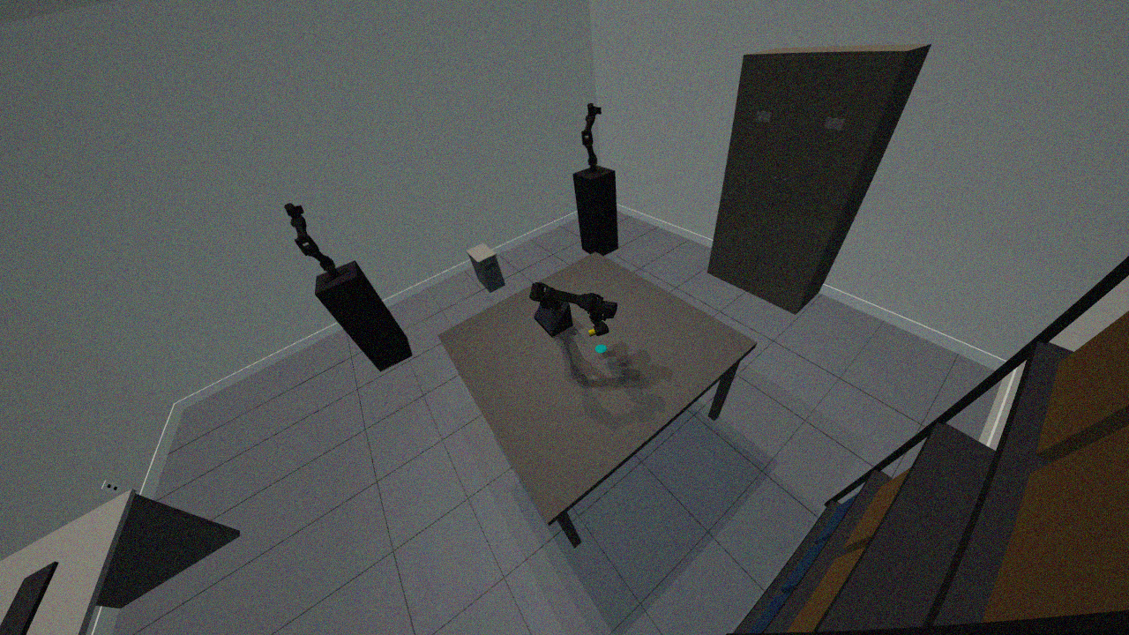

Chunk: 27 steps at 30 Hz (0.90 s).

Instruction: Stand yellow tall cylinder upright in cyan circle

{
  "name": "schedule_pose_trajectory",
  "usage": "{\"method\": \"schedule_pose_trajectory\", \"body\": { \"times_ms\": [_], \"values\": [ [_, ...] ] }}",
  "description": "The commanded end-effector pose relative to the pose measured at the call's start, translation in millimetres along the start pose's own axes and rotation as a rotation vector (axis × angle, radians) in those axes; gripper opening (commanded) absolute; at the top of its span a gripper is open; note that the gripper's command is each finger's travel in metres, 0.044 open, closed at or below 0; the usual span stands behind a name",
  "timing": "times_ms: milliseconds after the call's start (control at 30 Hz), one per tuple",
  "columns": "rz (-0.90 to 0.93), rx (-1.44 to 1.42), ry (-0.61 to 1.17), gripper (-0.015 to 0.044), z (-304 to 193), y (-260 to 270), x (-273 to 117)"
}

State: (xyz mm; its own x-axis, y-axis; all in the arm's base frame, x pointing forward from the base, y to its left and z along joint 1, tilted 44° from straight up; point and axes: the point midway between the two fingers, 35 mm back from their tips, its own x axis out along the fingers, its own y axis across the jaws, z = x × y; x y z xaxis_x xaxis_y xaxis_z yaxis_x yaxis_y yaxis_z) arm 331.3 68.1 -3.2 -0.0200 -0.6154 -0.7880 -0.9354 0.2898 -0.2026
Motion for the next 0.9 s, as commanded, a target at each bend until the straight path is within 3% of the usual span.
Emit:
{"method": "schedule_pose_trajectory", "body": {
  "times_ms": [0, 867],
  "values": [
    [0.025, -0.004, -0.022, 0.0105, -1, 2, 4],
    [0.142, -0.003, -0.181, 0.0105, -1, 8, 18]
  ]
}}
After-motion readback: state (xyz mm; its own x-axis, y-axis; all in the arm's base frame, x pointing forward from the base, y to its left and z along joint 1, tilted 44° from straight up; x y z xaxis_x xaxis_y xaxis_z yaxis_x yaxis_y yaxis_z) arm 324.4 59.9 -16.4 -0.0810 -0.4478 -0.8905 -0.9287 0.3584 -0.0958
